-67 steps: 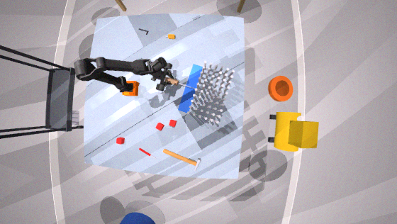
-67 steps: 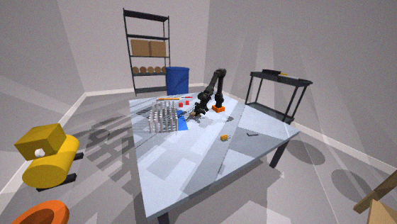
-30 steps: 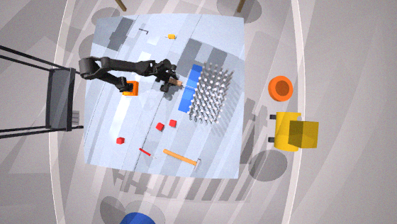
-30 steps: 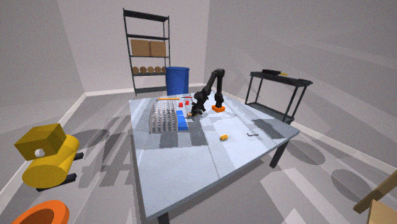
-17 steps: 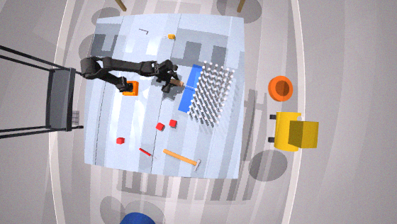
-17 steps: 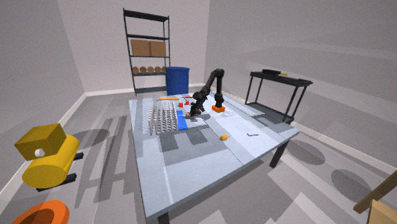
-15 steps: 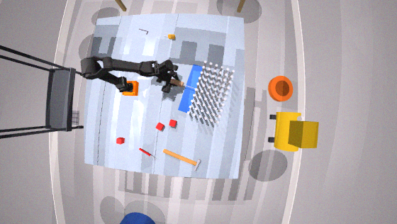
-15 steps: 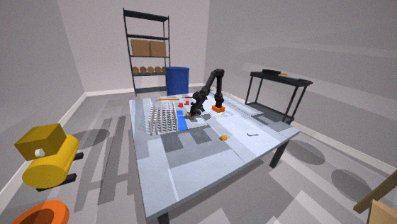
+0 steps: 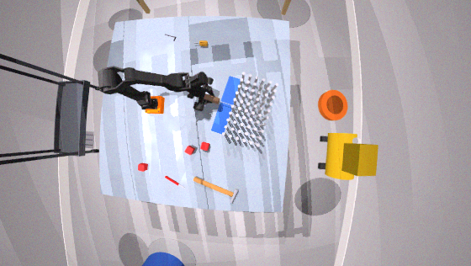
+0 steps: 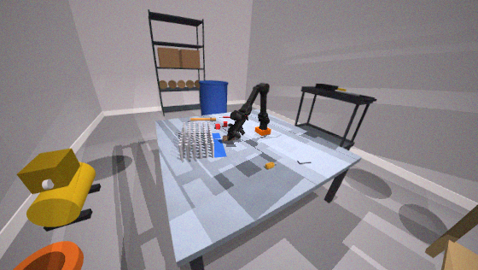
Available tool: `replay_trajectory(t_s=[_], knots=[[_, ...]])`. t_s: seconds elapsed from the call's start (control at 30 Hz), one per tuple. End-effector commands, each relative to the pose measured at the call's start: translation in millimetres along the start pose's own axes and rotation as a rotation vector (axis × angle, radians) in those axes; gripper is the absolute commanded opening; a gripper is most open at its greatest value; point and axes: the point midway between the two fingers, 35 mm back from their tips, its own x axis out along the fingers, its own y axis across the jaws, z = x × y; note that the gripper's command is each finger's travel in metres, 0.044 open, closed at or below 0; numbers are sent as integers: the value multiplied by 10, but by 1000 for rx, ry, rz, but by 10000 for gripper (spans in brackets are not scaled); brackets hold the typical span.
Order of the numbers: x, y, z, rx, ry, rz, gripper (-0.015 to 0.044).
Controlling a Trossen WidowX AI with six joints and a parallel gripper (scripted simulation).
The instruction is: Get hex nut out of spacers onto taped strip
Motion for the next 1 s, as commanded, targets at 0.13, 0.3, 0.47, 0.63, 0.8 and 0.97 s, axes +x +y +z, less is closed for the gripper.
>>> replay_trajectory(t_s=[0.13,0.3,0.47,0.63,0.8,0.97], knots=[[18,-24,-105,0,14,-7,0],[36,-24,-135,0,15,-7,0],[55,-24,-165,0,15,-7,0],[73,-24,-195,0,15,-7,0],[92,-23,-224,0,16,-7,0],[110,-23,-253,0,16,-7,0]])
